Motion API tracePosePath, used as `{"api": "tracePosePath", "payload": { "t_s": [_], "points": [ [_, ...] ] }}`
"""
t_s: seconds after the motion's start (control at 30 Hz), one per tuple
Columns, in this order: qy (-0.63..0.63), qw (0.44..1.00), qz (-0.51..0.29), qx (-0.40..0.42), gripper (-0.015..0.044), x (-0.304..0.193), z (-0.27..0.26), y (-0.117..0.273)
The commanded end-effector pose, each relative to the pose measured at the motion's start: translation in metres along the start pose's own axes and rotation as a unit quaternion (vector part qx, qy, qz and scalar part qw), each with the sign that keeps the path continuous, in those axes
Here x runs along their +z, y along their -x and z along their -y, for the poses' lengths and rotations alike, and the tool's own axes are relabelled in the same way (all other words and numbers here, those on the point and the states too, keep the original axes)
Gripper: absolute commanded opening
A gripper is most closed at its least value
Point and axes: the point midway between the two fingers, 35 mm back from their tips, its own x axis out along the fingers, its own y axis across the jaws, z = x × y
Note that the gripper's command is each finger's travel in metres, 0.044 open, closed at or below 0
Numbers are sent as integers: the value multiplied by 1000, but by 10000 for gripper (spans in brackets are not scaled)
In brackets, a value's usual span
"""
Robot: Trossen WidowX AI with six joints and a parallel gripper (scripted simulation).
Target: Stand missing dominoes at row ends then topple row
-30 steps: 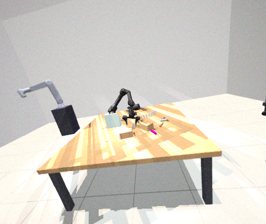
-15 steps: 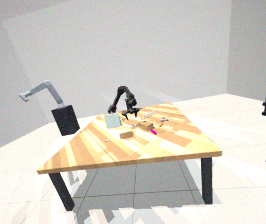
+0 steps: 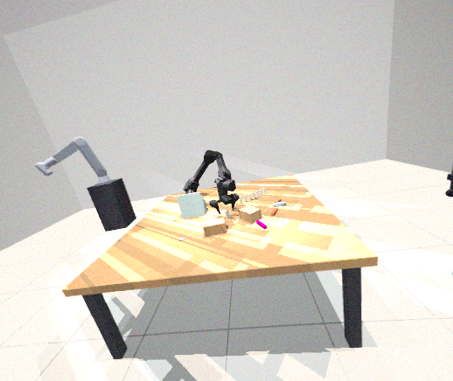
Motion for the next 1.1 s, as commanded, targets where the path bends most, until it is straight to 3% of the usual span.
{"api": "tracePosePath", "payload": {
  "t_s": [0.0, 0.27, 0.7, 1.07],
  "points": [
    [-1, 1000, 4, 6, 440, 2, -1, -3],
    [-1, 1000, 3, 6, 440, 1, -1, -14],
    [-1, 1000, 3, 6, 107, 1, -1, -14],
    [-1, 1000, 4, 6, 107, 3, -2, -4]
  ]
}}
